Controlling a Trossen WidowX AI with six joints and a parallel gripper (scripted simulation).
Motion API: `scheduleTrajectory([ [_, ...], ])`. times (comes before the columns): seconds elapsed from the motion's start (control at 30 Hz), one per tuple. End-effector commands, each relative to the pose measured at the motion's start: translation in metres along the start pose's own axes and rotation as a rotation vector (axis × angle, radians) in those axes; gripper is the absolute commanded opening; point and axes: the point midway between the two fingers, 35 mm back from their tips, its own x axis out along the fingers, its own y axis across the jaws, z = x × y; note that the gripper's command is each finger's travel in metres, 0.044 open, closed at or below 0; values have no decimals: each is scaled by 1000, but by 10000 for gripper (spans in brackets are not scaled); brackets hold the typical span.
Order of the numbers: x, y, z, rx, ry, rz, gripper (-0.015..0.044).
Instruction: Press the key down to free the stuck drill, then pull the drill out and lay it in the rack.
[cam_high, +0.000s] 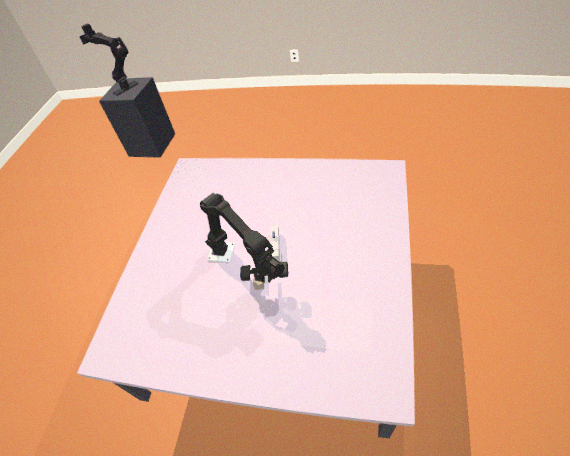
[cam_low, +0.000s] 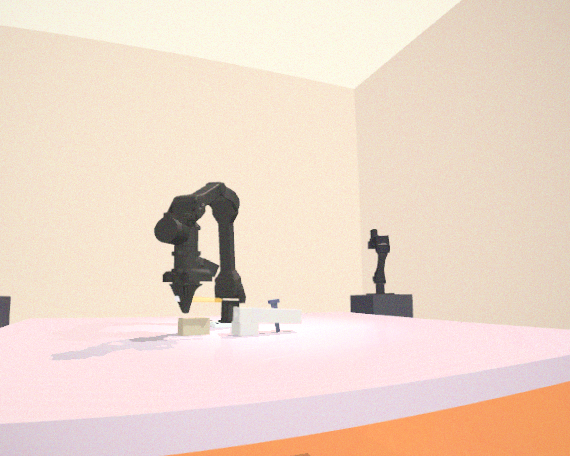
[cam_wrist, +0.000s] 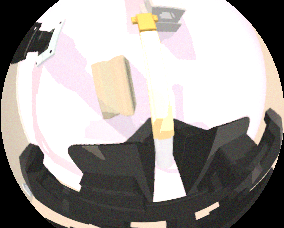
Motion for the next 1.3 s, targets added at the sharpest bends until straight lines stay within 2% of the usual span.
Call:
scheduleTrajectory([
  [0.0,-1,7,-2,-1,7,-5,0],
  [0.83,-1,46,-11,-1,8,-1,0],
  [1.27,24,45,-11,-1,8,-1,0],
])
